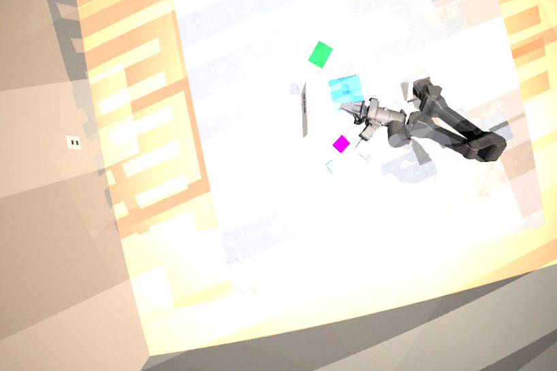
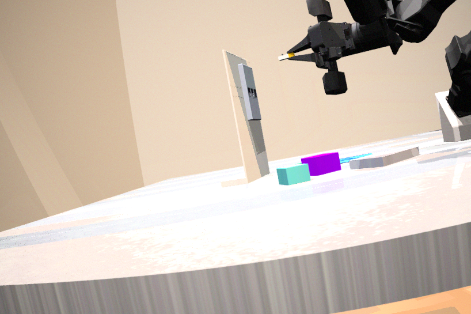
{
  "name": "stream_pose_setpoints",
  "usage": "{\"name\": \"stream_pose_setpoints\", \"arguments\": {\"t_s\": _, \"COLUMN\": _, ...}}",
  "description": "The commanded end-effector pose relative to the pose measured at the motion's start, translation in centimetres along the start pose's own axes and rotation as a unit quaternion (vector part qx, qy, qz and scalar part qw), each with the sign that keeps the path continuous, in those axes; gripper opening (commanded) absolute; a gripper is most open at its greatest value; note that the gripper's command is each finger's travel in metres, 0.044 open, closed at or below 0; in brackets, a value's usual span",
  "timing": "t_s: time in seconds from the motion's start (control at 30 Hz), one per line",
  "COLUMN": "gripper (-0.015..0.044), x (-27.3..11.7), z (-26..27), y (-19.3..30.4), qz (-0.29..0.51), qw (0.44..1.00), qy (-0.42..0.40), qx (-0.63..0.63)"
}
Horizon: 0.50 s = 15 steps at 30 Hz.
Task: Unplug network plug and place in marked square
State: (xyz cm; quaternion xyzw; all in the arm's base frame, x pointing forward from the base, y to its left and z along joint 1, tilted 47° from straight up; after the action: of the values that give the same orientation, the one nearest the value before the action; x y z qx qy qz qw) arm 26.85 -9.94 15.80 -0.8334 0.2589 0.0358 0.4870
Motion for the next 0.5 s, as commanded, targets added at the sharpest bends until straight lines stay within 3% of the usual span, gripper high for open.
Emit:
{"name": "stream_pose_setpoints", "arguments": {"t_s": 0.0, "gripper": 0.0000, "x": -0.1, "z": -0.2, "y": 0.1, "qz": 0.002, "qw": 1.000, "qy": -0.010, "qx": -0.009}}
{"name": "stream_pose_setpoints", "arguments": {"t_s": 0.47, "gripper": 0.0000, "x": 1.6, "z": 1.8, "y": 5.0, "qz": 0.065, "qw": 0.977, "qy": -0.171, "qx": -0.110}}
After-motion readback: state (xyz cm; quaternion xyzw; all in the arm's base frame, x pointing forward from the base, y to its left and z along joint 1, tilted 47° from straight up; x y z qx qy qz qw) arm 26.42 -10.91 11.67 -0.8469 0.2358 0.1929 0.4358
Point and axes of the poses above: the point midway between the two fingers, 35 mm back from their tips, its own x axis out along the fingers, its own z axis across the jaws, y = z × x, the point moved 5 cm from there along -x, back along the fingers, and after that the axes turned 12 degrees about x, right-handed, at the moved point
